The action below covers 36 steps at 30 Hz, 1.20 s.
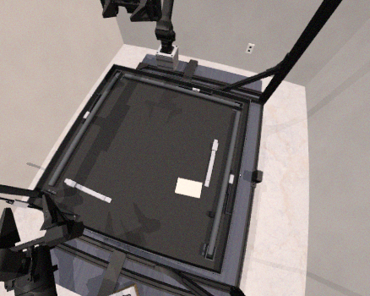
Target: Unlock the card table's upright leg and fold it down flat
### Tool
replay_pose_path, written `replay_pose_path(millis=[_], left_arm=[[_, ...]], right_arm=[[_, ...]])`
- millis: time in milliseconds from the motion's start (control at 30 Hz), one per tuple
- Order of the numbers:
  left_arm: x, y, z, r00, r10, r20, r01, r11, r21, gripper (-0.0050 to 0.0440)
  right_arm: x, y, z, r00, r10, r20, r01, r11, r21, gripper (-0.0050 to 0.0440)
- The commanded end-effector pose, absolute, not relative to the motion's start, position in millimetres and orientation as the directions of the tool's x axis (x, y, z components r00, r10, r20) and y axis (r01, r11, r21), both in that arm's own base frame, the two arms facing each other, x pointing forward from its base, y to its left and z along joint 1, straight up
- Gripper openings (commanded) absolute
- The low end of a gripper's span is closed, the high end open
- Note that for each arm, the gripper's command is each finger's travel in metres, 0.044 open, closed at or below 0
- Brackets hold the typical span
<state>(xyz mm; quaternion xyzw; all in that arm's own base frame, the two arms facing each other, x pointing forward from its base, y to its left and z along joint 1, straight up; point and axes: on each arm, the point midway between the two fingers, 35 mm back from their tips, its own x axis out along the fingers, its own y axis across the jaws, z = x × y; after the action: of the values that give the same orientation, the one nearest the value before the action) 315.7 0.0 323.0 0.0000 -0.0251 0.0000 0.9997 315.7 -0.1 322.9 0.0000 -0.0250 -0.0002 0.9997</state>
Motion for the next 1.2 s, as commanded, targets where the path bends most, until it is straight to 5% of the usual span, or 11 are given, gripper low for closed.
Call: replay_pose_path(millis=[0, 100, 1167], left_arm=[[320.1, 1.9, 323.9, 1.000, -0.004, 0.027, 0.004, 1.000, 0.007, 0.0352], [337.4, 11.3, 326.8, 0.997, -0.023, -0.072, 0.025, 0.999, 0.027, 0.0290], [391.8, 101.5, 334.7, 0.823, -0.233, -0.517, 0.183, 0.972, -0.146, 0.0290]], right_arm=[[314.1, -3.8, 324.8, 0.999, 0.001, 0.050, -0.001, 1.000, 0.000, 0.0400], [305.6, -19.2, 332.8, 0.999, 0.004, 0.048, -0.004, 1.000, -0.002, 0.0400], [218.0, -70.3, 368.0, 1.000, 0.008, 0.018, -0.008, 1.000, -0.011, 0.0400]])
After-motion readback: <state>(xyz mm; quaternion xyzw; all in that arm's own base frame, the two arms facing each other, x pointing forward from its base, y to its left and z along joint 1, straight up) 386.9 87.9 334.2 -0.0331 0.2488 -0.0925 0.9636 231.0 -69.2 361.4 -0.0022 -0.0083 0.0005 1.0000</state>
